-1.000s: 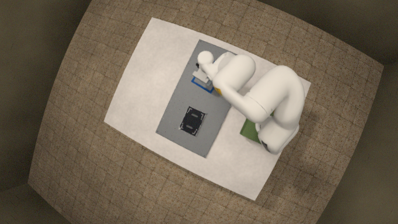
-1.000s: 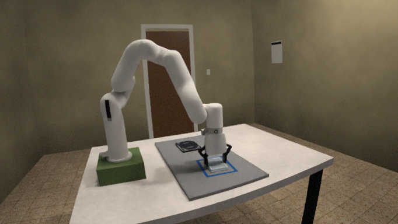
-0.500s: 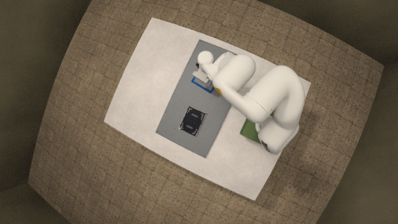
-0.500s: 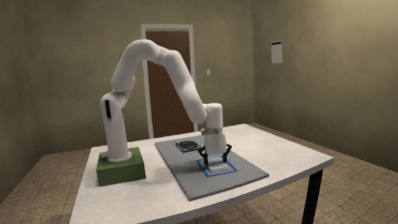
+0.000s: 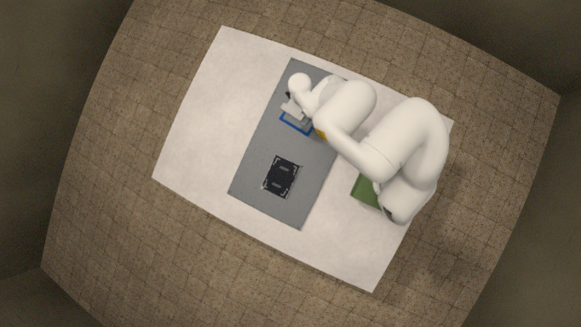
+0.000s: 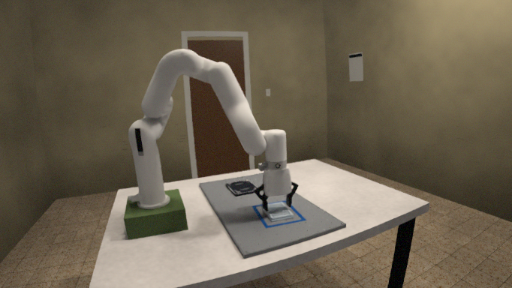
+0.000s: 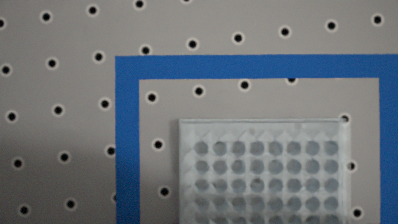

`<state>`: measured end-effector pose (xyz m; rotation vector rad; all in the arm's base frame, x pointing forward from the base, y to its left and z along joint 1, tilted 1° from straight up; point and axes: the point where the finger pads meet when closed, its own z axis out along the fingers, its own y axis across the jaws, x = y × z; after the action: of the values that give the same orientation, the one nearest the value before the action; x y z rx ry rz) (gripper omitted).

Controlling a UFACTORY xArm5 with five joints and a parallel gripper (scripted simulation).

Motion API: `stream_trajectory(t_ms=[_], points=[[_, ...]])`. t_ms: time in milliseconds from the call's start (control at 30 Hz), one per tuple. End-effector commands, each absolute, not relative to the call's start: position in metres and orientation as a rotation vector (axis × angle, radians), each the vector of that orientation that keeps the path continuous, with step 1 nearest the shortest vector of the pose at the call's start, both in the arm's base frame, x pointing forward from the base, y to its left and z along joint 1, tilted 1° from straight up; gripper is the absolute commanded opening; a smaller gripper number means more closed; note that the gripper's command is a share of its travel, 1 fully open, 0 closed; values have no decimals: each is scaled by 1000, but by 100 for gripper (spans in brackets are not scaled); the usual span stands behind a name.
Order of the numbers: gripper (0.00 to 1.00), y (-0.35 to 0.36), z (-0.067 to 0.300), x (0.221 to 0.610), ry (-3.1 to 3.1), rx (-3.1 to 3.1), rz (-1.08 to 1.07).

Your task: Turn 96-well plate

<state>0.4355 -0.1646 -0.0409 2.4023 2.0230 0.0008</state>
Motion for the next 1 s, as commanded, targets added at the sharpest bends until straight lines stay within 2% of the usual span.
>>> stream_trajectory(t_ms=[0, 967], points=[[100, -165, -30, 437, 2018, 2396, -12], [100, -164, 37, 437, 2018, 2396, -11]])
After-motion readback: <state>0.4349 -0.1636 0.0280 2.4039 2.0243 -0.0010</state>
